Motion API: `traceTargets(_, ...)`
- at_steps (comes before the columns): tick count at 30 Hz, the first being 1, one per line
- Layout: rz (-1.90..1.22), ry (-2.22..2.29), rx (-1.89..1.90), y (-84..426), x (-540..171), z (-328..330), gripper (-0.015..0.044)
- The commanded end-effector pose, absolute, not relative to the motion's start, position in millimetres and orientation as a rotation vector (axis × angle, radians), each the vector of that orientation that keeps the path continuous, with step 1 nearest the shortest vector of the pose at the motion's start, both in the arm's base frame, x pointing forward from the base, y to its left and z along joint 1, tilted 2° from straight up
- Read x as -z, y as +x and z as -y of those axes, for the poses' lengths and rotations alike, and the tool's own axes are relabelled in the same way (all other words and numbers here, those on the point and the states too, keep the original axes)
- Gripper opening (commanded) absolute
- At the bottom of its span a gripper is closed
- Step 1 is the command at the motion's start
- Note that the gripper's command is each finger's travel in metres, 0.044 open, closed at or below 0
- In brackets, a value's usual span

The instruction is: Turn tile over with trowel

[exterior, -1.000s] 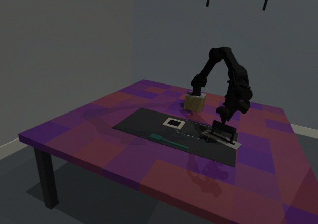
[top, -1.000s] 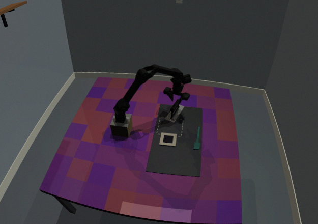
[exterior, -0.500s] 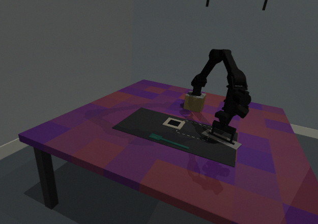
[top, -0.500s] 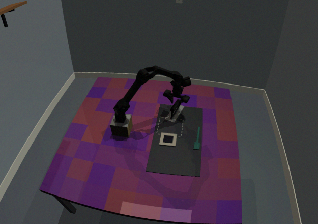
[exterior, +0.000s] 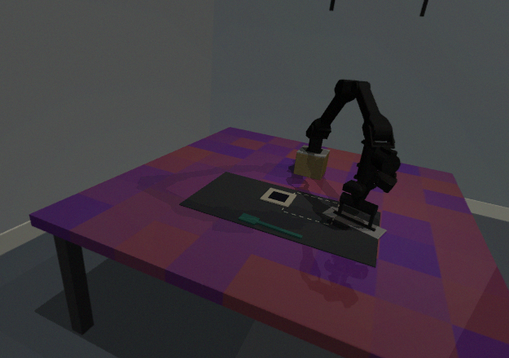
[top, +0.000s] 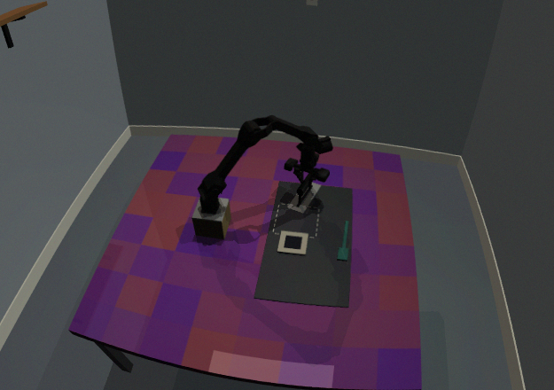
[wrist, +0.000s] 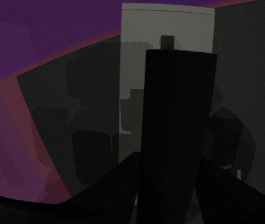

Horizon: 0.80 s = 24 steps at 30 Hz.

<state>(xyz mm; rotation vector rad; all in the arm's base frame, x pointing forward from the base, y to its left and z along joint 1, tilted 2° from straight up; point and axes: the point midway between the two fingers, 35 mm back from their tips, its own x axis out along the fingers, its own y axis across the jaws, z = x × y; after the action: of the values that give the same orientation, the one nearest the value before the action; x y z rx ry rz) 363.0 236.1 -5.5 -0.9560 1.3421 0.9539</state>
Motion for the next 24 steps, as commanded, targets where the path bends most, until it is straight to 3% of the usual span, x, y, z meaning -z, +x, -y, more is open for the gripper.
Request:
traceTargets(1,-1.349,-0.955,-0.949,362.2,7.3,-234.9,0.013)
traceTargets(24,-1.298,-1.055,-1.049,362.2,7.3,-234.9,0.013)
